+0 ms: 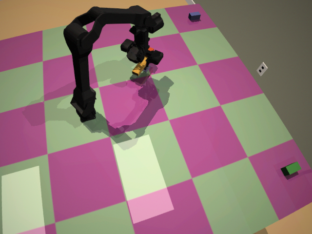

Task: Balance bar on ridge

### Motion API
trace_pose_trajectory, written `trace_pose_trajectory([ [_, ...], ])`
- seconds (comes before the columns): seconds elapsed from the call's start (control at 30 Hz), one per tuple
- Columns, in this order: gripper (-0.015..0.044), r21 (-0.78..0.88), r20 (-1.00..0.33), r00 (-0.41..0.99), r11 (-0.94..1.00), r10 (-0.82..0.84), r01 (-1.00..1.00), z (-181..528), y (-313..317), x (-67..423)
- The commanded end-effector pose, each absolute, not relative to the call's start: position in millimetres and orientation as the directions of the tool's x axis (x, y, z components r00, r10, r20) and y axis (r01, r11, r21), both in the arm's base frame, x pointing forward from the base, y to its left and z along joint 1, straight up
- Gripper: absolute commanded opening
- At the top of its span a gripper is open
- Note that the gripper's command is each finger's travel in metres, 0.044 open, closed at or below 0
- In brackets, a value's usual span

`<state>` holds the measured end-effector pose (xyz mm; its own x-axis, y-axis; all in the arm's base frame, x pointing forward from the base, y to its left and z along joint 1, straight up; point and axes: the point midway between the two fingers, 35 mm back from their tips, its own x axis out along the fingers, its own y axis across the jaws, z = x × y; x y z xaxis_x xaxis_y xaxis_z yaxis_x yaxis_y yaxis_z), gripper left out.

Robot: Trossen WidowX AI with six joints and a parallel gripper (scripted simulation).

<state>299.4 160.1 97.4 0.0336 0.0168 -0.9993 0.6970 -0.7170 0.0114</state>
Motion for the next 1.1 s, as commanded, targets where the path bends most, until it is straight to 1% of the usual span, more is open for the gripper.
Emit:
trace_pose_trajectory([
  [0.0,0.0342,0.011,-0.999,0.033,-0.717,0.017,0.697,97,160,299],
  [0.13,0.044,0.011,-0.999,0.033,-0.717,0.017,0.697,97,160,299],
  [0.27,0.044,0.011,-0.999,0.033,-0.717,0.017,0.697,106,161,300],
  [0.53,0.044,0.011,-0.999,0.033,-0.717,0.017,0.697,195,159,297],
  [1.07,0.044,0.011,-0.999,0.033,-0.717,0.017,0.697,197,159,296],
])
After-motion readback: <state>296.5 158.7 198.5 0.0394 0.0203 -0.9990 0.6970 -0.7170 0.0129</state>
